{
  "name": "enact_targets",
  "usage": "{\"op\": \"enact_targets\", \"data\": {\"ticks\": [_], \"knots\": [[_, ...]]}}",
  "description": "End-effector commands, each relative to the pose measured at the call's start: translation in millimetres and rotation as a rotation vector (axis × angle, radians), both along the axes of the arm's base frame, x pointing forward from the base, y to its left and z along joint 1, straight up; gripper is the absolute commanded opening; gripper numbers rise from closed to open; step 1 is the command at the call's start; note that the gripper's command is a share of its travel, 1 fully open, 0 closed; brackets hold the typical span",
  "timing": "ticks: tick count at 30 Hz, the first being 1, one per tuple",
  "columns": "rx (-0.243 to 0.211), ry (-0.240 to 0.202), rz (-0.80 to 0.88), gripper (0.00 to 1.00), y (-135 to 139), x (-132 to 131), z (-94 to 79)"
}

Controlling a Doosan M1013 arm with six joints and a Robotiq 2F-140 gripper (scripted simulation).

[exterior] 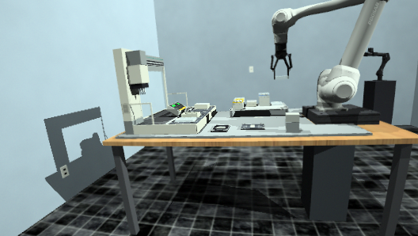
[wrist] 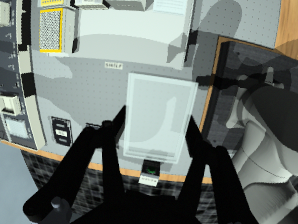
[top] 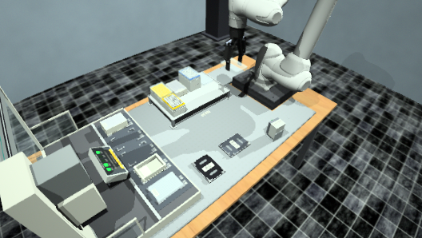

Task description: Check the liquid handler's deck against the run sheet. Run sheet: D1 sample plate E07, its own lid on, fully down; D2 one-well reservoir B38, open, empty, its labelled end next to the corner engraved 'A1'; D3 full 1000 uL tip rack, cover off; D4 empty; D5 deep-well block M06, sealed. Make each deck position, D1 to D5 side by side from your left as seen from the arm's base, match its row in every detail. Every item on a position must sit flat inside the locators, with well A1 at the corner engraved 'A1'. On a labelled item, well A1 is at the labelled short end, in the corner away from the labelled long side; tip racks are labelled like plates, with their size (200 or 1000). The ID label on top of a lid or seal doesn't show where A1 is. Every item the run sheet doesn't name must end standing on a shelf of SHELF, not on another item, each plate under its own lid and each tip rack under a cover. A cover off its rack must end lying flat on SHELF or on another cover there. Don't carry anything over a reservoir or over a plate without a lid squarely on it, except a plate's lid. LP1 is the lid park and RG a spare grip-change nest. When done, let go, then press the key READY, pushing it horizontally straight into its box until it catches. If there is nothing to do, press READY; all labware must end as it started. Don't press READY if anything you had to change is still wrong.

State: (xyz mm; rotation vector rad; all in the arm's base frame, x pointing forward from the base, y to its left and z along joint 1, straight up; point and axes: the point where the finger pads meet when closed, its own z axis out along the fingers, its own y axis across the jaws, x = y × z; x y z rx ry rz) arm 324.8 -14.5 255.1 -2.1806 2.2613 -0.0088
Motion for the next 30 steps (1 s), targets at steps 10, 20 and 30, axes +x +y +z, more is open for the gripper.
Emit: {"op": "enact_targets", "data": {"ticks": [10,20,30], "knots": [[-0.001,-0.001,-0.001,0.1,5.3,35.7,0.6],[-0.001,-0.001,-0.001,0.1,5.1,85.7,0.8],[-0.001,-0.001,-0.001,0.1,4.9,125.7,1.0]]}}
